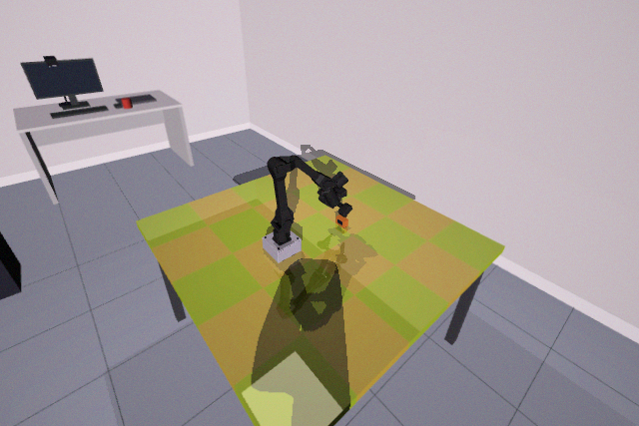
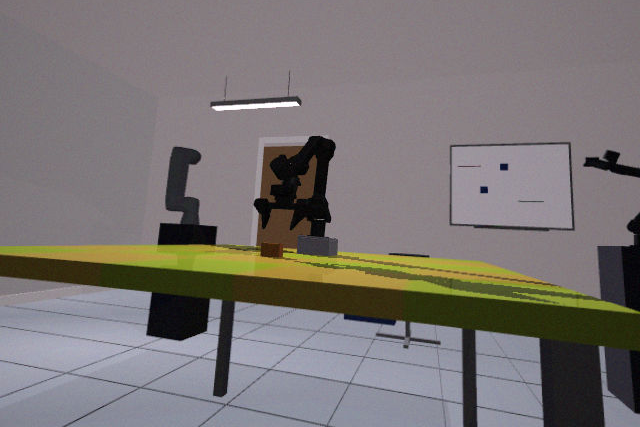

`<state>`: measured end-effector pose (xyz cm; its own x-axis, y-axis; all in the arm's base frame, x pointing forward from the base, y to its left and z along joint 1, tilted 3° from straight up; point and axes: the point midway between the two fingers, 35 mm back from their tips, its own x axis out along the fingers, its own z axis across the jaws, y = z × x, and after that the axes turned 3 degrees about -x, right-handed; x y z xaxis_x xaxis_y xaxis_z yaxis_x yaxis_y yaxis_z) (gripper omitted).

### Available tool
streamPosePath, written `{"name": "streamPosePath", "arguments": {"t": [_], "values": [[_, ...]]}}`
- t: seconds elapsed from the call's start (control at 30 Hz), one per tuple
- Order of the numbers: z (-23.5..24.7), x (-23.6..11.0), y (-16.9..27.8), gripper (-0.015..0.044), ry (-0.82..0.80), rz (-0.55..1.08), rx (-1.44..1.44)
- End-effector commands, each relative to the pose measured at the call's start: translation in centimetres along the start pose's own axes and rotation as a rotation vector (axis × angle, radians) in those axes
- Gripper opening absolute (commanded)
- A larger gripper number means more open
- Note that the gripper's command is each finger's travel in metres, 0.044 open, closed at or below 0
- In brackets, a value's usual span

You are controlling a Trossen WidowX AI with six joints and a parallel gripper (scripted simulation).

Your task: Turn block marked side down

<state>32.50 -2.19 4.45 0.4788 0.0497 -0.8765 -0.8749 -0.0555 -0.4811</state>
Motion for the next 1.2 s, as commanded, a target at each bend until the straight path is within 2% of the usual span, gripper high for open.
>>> {"name": "streamPosePath", "arguments": {"t": [0.0, 0.4, 0.67, 0.8, 1.17], "values": [[-0.2, -0.1, -1.5, 0.0440, 0.000, 0.100, -0.004], [-0.4, -0.7, -4.4, 0.0440, -0.017, 0.490, -0.007], [-0.4, -0.8, -4.4, 0.0440, -0.017, 0.495, -0.007], [-0.4, 2.1, -2.9, 0.0440, -0.017, 0.495, -0.007], [-0.4, 3.6, -1.9, 0.0440, -0.017, 0.496, -0.007]]}}
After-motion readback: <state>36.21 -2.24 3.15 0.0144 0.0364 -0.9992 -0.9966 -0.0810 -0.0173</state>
